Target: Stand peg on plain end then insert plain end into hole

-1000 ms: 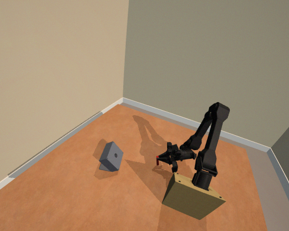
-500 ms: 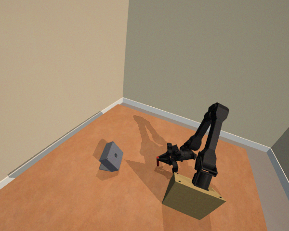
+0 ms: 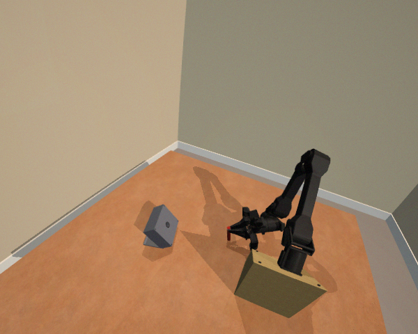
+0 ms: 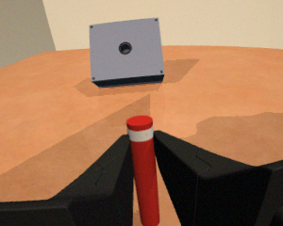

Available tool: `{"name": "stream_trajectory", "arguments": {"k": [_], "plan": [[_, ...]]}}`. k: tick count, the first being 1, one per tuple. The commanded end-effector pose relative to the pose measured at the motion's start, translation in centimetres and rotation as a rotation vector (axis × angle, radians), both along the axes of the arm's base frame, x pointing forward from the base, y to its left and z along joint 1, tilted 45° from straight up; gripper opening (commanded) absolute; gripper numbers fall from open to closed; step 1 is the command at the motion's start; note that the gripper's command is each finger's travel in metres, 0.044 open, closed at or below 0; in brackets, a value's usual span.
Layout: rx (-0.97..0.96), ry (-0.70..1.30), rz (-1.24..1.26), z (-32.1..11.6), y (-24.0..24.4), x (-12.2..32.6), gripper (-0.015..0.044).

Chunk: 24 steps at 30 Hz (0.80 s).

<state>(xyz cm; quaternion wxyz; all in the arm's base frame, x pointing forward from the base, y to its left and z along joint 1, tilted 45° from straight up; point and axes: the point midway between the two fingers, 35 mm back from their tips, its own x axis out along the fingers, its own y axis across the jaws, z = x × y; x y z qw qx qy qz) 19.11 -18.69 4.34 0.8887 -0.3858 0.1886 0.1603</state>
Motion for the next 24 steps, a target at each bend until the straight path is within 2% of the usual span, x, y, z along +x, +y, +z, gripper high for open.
{"name": "stream_trajectory", "arguments": {"k": [1,24], "plan": [[-0.001,0.001,-0.001,-0.08,-0.15,-0.14,0.005],[0.019,-0.032,0.018,-0.1,-0.3,-0.49,0.005]]}}
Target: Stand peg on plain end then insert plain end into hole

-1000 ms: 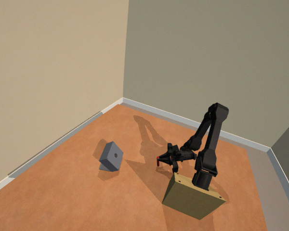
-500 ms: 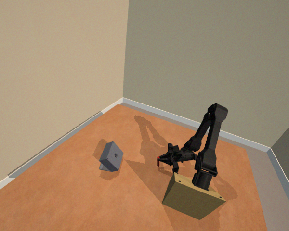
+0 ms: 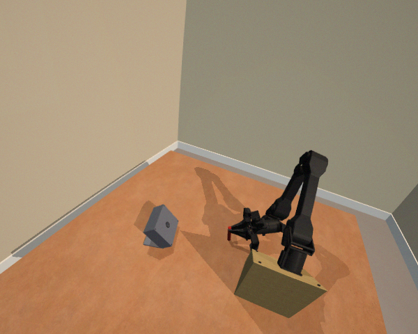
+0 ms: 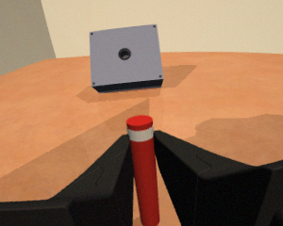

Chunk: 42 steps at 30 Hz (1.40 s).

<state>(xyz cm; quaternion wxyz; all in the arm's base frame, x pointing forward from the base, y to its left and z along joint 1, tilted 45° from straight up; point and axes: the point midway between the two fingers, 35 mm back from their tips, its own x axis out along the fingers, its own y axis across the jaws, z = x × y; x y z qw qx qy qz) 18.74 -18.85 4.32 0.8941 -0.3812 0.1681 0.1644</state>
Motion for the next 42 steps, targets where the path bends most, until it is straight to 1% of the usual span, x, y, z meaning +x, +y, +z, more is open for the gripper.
{"name": "stream_trajectory", "arguments": {"k": [1,15,16,19,42], "plan": [[-0.001,0.001,0.0,-0.09,-0.15,-0.13,0.005],[0.012,-0.02,0.009,-0.11,-0.24,-0.34,0.005],[0.013,-0.022,0.01,-0.02,-0.1,-0.22,0.0056],[0.013,-0.024,0.011,-0.01,-0.1,-0.22,0.013],[0.013,-0.024,0.011,-0.01,-0.1,-0.22,0.013]]}}
